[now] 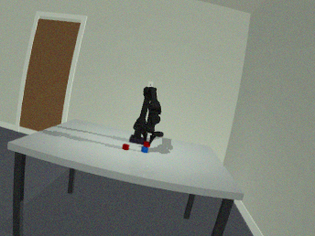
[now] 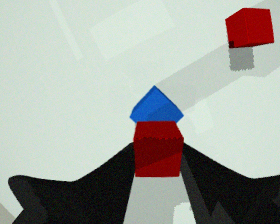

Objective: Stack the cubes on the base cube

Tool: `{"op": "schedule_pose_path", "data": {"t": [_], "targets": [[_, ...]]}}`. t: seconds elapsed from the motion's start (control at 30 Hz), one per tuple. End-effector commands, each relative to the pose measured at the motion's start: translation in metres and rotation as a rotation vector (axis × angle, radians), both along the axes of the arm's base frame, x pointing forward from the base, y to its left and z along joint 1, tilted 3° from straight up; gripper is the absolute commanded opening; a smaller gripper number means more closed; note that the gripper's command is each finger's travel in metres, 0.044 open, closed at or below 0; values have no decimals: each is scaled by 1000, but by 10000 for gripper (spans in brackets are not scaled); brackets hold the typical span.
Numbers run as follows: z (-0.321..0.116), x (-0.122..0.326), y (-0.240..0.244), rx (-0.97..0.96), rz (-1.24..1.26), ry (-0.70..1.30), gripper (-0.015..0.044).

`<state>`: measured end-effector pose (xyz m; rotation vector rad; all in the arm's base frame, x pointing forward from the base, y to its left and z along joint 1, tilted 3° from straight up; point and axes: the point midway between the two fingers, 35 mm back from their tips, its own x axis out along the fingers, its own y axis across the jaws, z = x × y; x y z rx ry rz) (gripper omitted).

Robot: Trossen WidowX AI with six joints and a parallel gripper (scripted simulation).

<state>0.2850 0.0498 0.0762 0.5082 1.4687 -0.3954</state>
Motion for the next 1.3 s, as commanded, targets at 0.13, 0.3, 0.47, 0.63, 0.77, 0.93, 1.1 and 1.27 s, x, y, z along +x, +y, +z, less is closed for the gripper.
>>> {"op": "schedule_pose_path", "data": {"t": [0.13,0.3,0.47,0.63,0.77,0.93,1.1,1.27], "targets": [[-1,-1,-1,-5,-1,2,205],[1,-1,-1,-4,-1,2,205],[11,-1,-1,0,0,0,205],[18,-1,-1,0,0,0,205],[24,-2,-1,0,0,0,205],[30,-2,-1,0,0,0,205],[28,-2,-4,-3,25,4,258],[33,5,-19,-20,234,-7,265]]}}
